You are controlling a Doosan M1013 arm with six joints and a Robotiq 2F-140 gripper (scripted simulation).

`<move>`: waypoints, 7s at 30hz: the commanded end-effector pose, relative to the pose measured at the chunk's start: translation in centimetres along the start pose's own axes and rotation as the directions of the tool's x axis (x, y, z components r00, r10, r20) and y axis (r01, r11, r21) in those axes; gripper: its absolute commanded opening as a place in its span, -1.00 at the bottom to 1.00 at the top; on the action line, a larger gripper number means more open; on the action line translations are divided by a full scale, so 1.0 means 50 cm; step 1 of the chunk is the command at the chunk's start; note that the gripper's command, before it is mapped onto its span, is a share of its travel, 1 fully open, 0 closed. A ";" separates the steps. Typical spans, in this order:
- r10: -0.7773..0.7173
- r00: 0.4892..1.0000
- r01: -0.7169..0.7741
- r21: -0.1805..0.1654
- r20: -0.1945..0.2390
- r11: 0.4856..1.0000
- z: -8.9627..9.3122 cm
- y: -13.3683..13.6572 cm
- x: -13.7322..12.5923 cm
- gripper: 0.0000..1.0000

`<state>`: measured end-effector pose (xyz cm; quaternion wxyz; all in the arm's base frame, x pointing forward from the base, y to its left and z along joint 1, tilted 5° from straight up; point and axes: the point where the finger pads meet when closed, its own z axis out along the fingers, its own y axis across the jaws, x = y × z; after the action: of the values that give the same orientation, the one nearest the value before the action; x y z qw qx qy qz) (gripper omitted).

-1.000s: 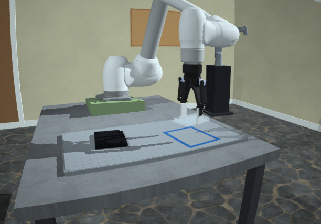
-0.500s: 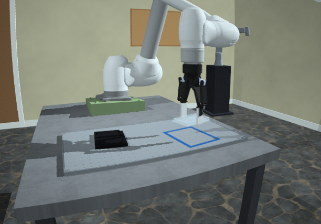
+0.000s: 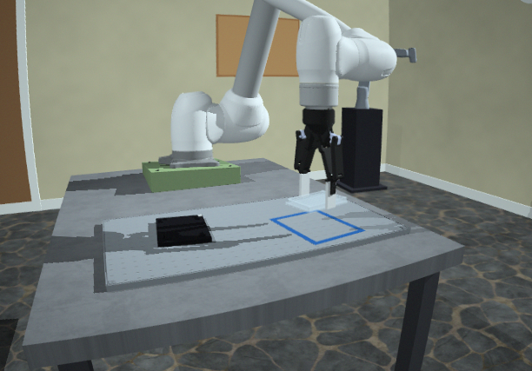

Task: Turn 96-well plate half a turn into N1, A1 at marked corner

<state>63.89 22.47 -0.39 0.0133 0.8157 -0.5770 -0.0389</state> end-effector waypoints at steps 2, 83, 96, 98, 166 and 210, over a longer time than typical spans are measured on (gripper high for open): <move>0.000 1.000 0.000 0.000 0.000 1.000 0.005 0.000 0.000 -1.00; 0.000 1.000 0.000 0.000 0.000 1.000 0.099 0.000 0.000 -1.00; 0.000 1.000 0.000 0.000 0.000 1.000 0.109 0.000 0.000 -1.00; 0.000 1.000 0.000 0.000 0.000 1.000 0.109 0.000 0.000 -1.00; -0.133 0.991 0.133 0.000 0.000 0.991 -0.014 0.000 0.000 1.00; -0.995 0.104 0.995 0.000 0.000 0.104 -0.014 0.000 0.000 1.00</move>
<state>63.94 22.46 0.29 -0.0107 0.9969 0.0678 -0.0377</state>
